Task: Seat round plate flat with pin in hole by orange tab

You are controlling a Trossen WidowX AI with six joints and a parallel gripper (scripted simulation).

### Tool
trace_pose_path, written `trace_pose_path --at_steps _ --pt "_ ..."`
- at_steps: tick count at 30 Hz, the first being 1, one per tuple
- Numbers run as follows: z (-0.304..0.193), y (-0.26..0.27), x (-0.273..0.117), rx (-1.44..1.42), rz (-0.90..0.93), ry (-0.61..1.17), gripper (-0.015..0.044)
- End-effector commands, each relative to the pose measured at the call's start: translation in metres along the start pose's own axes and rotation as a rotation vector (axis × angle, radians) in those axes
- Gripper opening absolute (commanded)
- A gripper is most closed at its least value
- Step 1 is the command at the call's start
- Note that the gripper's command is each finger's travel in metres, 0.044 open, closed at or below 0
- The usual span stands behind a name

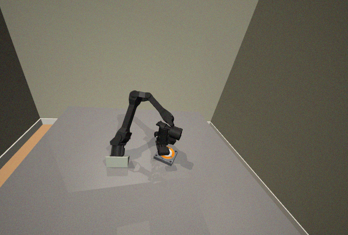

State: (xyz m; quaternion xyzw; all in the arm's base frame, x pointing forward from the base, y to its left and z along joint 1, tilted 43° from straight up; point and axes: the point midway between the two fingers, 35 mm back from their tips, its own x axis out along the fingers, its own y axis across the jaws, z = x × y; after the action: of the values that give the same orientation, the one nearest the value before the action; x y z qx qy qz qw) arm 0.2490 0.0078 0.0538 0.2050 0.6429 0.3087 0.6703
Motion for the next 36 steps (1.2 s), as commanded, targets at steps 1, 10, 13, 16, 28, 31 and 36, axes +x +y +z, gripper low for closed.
trace_pose_path --at_steps 1,10,13,16,28,31,36 --pt "0.000 0.007 -0.001 -0.003 0.003 -0.004 0.0000" --pt "0.001 0.017 -0.001 -0.003 0.004 -0.004 0.0000" --pt "0.001 0.019 -0.001 -0.003 0.004 -0.004 0.0000" --pt "0.002 0.021 -0.001 -0.003 0.004 -0.004 0.0000" --pt "0.004 0.024 -0.019 -0.002 0.002 -0.004 0.0000" --pt "0.003 0.024 -0.033 -0.002 0.002 -0.004 0.0000" --pt "0.002 0.024 -0.048 -0.002 0.003 -0.003 0.0000"
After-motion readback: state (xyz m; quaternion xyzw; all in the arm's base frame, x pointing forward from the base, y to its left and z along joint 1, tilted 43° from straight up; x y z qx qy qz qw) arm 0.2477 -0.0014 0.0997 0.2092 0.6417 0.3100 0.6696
